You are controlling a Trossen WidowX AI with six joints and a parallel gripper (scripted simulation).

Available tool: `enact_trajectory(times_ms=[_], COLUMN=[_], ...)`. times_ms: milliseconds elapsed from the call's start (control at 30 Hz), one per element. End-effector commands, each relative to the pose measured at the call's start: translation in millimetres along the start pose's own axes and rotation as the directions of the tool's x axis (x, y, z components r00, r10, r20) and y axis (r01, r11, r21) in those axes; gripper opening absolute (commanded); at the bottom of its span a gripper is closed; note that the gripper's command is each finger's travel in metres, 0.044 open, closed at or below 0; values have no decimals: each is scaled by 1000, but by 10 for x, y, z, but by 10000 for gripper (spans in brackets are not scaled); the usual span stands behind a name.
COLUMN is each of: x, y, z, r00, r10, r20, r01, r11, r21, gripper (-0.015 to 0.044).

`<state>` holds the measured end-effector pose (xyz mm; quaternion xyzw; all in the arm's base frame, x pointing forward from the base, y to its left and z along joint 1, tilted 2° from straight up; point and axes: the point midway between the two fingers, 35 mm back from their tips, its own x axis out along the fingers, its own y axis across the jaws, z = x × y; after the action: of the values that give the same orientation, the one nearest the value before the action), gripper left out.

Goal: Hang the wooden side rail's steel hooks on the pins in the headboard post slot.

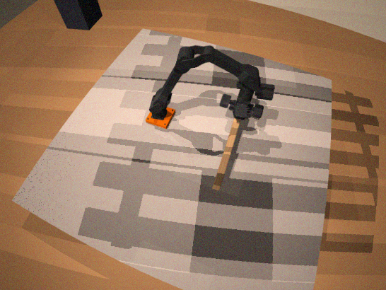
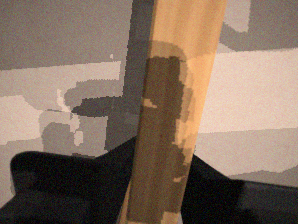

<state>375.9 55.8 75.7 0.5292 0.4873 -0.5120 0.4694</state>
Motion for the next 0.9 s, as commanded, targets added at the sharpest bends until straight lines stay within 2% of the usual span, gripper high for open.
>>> enact_trajectory(times_ms=[0, 867], x=[-38, -17], y=[24, -1], z=[-20, -50], r00=[1000, 1000], r10=[13, 13], r20=[-5, -5], r01=[-13, -13], r11=[1000, 1000], r21=[1, 1], gripper=[0, 0])
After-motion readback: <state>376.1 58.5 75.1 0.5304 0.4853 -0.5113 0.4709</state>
